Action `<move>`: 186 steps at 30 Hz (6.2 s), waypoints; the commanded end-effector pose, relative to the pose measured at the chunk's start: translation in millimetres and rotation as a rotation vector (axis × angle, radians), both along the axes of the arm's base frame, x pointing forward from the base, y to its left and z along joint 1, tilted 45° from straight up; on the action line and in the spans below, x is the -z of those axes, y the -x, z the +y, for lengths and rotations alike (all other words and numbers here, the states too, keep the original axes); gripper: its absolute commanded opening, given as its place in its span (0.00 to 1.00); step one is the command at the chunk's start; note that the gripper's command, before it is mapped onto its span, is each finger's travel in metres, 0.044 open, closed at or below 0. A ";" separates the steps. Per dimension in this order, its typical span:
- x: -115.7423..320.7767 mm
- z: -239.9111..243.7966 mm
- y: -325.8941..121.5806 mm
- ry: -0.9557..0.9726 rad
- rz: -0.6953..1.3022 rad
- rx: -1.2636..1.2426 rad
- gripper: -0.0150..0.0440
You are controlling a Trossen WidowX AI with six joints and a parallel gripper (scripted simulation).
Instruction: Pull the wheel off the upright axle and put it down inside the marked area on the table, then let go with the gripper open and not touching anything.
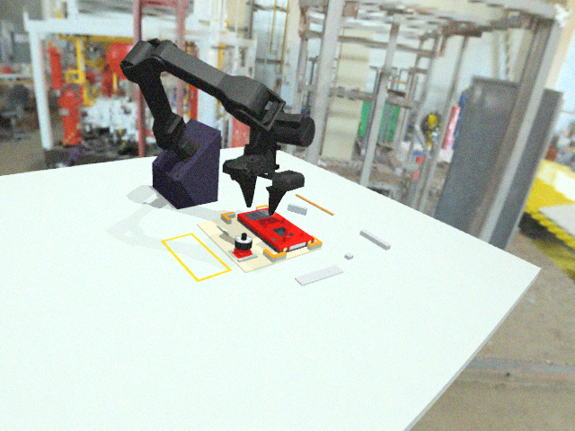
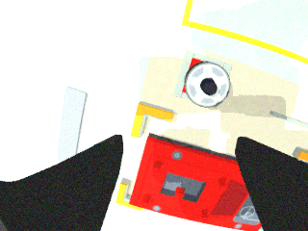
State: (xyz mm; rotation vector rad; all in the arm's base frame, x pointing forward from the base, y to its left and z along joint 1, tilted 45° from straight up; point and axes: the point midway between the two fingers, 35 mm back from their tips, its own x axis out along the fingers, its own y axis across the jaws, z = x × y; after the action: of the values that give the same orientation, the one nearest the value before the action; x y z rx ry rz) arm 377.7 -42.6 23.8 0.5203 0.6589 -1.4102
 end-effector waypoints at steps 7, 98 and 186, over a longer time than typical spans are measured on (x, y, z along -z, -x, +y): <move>-2.6 -15.9 23.7 -0.025 -0.081 0.202 0.76; 28.8 -62.5 21.7 -0.025 -0.079 0.208 0.25; -48.5 -62.9 56.6 -0.022 -0.076 0.199 0.25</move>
State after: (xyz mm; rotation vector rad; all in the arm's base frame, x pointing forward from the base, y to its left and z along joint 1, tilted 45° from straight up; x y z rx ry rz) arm 328.1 -99.4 64.8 0.6731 0.5770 -1.5648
